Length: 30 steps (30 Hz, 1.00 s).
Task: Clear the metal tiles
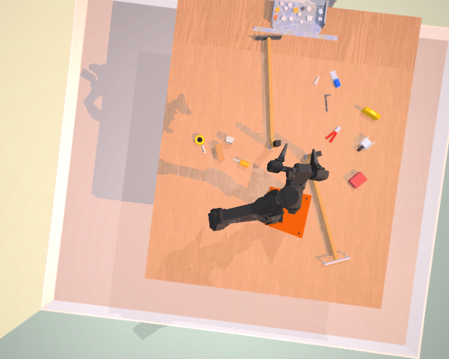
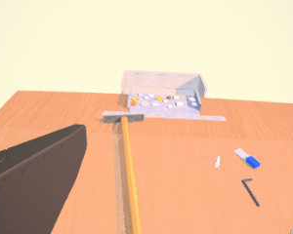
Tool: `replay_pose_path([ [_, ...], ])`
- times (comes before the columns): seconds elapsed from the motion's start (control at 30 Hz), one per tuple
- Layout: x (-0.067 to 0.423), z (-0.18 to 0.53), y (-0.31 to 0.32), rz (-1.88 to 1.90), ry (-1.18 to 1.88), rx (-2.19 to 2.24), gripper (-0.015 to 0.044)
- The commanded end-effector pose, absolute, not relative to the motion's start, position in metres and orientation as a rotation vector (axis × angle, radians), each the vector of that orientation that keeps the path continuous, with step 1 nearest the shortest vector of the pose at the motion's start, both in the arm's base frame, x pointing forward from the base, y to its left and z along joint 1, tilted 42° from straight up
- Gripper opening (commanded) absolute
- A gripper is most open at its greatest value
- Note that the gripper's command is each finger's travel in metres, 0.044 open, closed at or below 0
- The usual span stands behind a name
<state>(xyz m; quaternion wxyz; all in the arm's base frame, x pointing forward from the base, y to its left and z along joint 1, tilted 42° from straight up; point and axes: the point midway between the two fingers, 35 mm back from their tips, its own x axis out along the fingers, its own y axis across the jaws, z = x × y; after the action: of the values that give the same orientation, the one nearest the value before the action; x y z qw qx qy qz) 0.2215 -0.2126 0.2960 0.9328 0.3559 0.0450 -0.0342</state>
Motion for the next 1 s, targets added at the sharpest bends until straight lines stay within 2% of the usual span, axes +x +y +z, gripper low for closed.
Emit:
replay_pose_path([
  [0.0, 0.221, 0.294, -0.212, -0.069, 0.093, 0.738, 0.044],
  [0.73, 0.221, 0.294, -0.212, -0.068, 0.093, 0.738, 0.044],
  [0.97, 0.237, 0.293, -0.211, -0.038, 0.125, 0.745, 0.044],
])
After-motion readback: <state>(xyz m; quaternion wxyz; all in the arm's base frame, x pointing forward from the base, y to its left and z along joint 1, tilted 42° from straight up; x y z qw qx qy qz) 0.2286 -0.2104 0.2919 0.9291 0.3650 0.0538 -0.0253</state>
